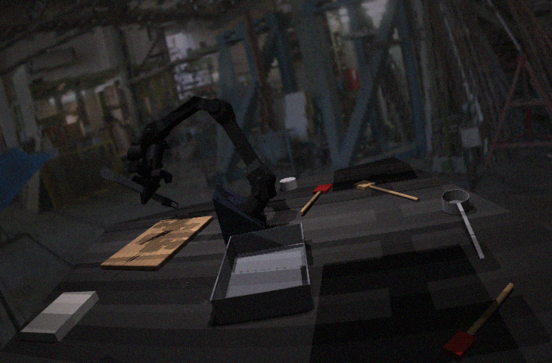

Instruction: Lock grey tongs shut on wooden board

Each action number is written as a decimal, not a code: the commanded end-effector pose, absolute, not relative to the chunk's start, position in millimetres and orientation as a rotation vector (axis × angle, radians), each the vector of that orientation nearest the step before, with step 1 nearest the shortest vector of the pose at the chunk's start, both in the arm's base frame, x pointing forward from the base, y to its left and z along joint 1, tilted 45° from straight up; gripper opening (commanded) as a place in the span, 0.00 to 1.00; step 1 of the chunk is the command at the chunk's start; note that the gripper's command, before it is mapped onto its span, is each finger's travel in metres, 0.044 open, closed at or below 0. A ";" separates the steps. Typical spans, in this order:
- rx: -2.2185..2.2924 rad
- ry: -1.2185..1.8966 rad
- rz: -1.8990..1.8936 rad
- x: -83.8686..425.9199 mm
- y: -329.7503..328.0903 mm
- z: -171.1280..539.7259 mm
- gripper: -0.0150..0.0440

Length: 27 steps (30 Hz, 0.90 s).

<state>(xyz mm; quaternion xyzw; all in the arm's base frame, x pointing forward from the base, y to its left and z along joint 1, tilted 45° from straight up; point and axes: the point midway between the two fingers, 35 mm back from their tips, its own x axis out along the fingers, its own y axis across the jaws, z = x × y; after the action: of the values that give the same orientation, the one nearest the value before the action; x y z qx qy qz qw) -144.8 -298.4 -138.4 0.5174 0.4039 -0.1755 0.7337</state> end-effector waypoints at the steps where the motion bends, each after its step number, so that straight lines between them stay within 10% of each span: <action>1: 1.073 0.769 -0.462 -147.5 -298.2 -133.4 0.00; 27: 0.889 0.484 -0.668 -160.1 -290.5 -116.4 0.00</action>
<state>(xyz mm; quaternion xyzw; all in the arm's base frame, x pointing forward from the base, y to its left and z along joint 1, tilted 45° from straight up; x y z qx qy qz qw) -160.4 -289.4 -118.0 0.4228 0.2314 -0.3117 0.8188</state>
